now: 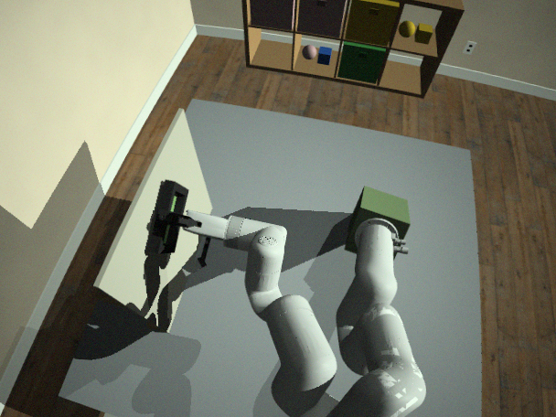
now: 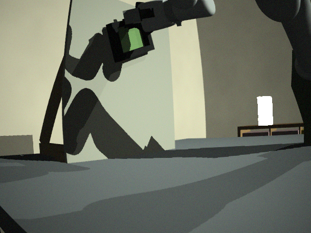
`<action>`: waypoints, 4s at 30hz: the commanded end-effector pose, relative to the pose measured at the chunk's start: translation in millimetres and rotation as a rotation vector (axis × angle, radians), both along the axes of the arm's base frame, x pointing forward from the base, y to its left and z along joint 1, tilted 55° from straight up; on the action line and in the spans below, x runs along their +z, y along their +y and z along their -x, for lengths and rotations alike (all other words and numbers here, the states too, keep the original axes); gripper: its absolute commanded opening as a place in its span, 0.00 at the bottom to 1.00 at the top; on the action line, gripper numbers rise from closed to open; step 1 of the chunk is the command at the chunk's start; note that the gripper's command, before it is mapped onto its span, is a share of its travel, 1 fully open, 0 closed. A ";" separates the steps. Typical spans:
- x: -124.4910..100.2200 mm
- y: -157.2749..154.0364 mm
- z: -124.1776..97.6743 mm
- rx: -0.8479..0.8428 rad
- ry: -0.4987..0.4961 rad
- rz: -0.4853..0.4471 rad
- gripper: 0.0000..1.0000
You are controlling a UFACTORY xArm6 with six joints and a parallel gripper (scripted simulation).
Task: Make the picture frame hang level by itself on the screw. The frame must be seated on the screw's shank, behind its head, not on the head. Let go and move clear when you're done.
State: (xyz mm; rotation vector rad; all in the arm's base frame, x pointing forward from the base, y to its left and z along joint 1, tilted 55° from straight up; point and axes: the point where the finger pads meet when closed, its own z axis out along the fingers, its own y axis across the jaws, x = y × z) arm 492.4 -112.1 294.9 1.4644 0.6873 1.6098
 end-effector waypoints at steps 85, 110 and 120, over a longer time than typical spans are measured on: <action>-5.0 -15.2 0.4 0.029 -0.029 -0.250 0.00; -9.3 -19.7 0.4 0.042 -0.040 -0.350 0.00; -10.3 -20.5 0.4 0.044 -0.042 -0.372 0.00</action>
